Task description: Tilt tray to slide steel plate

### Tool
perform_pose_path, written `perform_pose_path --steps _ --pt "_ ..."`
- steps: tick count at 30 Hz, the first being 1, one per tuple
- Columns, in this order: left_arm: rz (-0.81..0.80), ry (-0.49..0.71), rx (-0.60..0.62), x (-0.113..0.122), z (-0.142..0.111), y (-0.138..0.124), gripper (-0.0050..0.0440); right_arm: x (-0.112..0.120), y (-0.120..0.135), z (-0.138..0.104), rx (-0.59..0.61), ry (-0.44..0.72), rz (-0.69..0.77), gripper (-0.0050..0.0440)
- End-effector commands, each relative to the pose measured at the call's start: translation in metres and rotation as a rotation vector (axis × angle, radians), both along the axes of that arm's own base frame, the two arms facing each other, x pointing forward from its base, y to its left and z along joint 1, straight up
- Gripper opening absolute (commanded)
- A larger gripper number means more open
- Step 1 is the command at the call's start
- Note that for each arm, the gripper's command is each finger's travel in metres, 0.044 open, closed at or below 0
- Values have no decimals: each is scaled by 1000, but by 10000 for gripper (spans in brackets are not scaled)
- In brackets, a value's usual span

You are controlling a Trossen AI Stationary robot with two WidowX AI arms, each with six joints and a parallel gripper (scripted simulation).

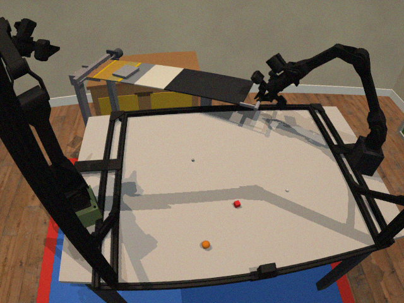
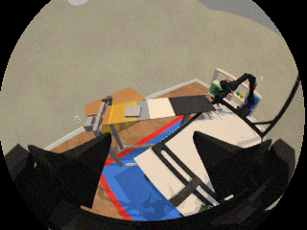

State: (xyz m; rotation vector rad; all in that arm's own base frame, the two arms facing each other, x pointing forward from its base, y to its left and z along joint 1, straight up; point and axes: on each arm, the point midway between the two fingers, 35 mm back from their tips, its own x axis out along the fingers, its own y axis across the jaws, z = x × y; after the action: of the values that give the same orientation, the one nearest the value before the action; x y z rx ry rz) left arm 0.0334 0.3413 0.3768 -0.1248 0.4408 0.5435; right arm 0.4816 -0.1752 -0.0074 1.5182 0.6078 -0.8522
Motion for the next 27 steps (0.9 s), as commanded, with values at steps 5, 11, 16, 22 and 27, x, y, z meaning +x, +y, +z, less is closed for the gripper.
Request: perform_pose_path --steps 5,11,16,22,27 --pt "-3 -1 0 0 0 0 440 -2 -1 14 1 -4 -1 0" --pt "-3 -1 0 0 0 0 440 -2 -1 18 0 -8 -1 0" --pt "-3 -1 0 0 0 0 440 -2 -1 22 -1 -12 -1 0" --pt "-3 -1 0 0 0 0 440 -4 0 -11 1 -1 -1 0" --pt "-3 -1 0 0 0 0 440 -6 0 -64 4 16 -1 0"
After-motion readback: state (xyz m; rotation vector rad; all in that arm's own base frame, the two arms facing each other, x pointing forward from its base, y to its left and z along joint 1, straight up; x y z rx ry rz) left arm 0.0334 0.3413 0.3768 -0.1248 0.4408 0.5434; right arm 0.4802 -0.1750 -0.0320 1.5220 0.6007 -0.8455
